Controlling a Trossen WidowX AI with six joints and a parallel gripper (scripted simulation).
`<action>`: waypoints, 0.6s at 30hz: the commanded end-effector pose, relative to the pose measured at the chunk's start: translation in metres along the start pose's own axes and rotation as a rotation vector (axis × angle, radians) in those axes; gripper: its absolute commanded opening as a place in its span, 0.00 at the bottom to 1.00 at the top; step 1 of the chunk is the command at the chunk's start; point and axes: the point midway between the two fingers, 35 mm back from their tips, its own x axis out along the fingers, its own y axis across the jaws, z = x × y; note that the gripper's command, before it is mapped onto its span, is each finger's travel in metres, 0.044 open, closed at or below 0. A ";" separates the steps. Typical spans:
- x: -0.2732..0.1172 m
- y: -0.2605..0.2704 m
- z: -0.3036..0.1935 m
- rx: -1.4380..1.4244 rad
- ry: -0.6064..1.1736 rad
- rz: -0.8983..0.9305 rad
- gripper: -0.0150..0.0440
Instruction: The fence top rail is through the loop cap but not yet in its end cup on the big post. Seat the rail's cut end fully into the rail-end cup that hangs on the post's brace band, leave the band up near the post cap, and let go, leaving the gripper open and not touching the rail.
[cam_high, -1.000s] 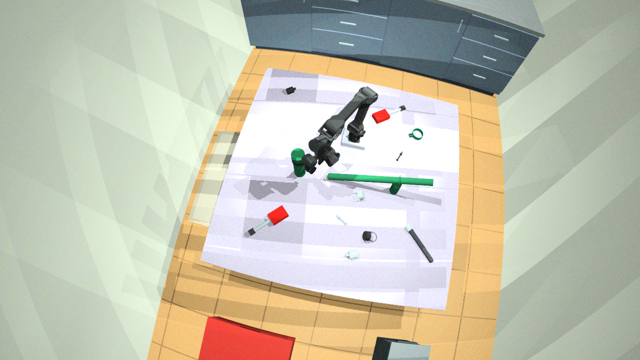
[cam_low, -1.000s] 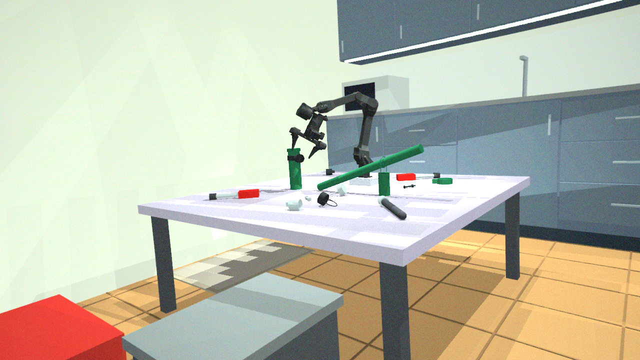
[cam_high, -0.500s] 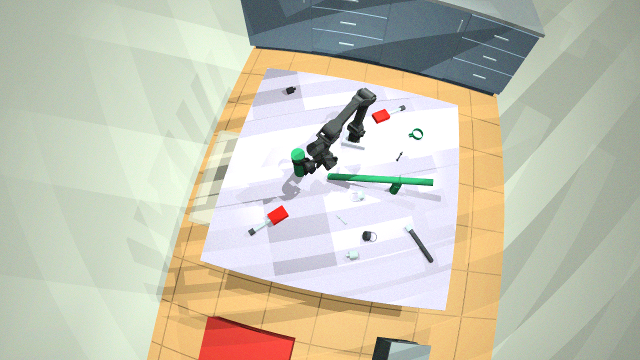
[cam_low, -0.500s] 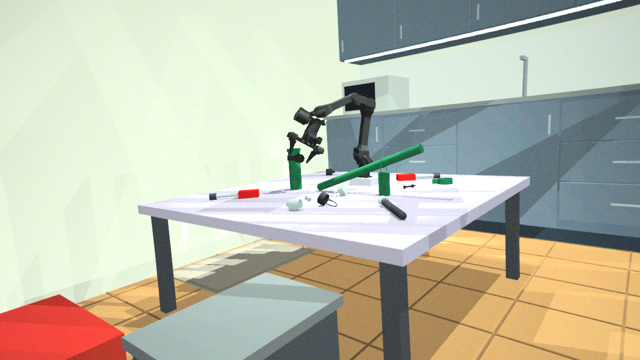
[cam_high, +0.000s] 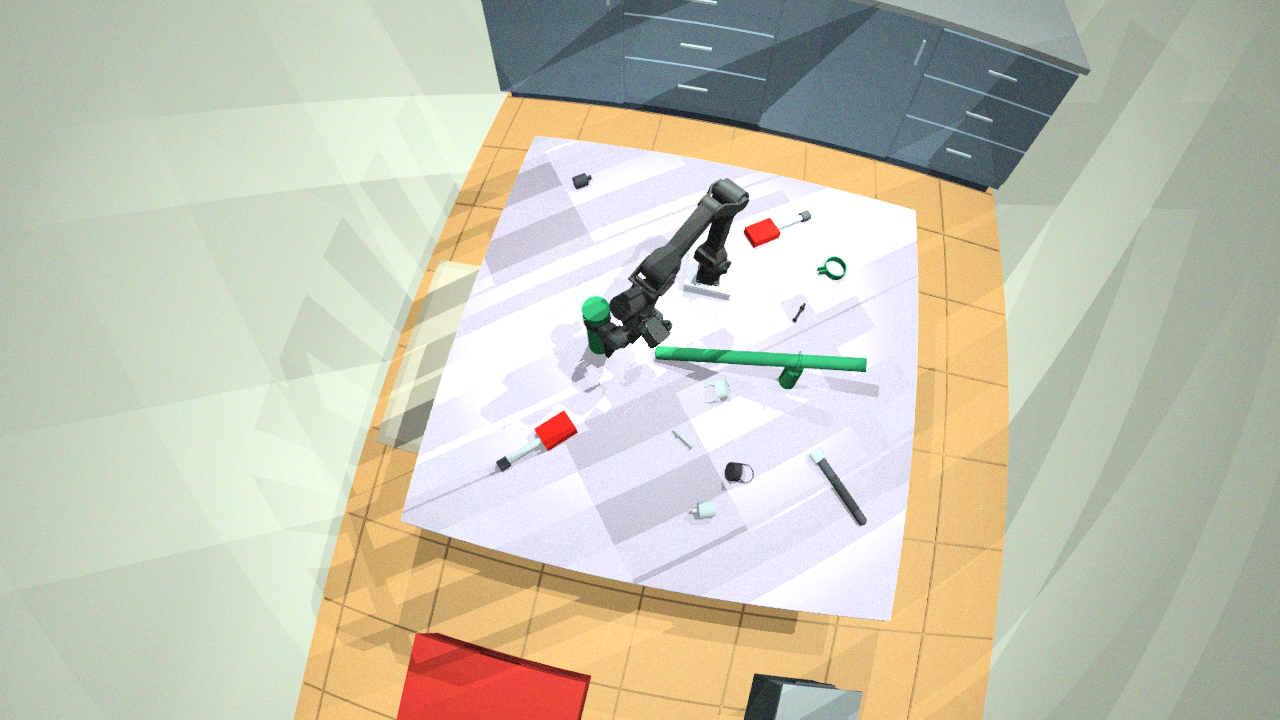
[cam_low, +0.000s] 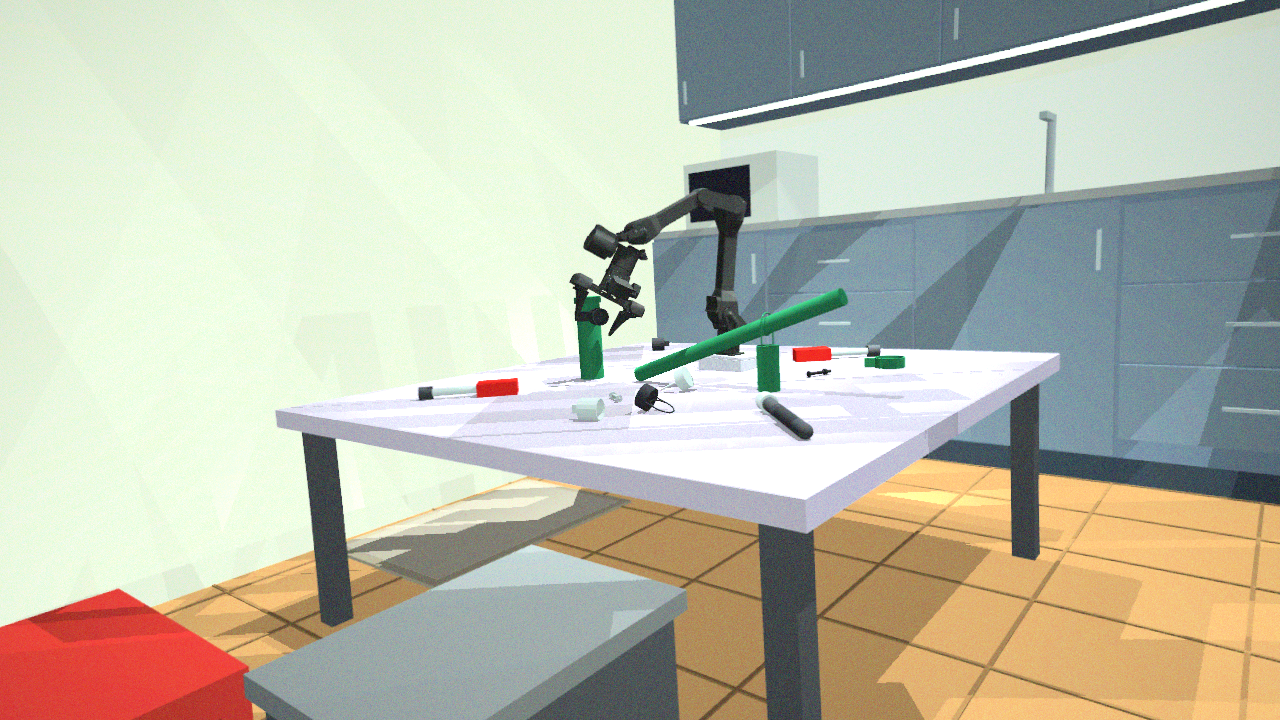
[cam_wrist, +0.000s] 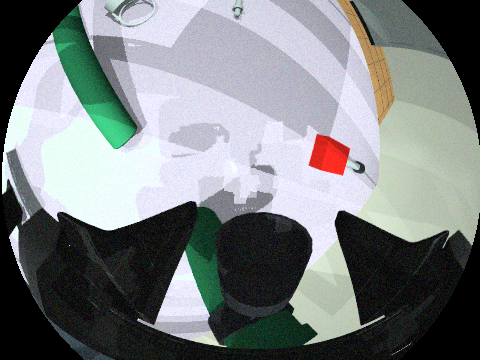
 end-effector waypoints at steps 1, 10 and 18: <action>0.007 0.003 0.000 0.000 0.003 0.008 1.00; 0.007 0.003 0.000 0.000 0.003 0.008 0.69; 0.007 0.003 0.000 0.000 0.003 0.008 0.40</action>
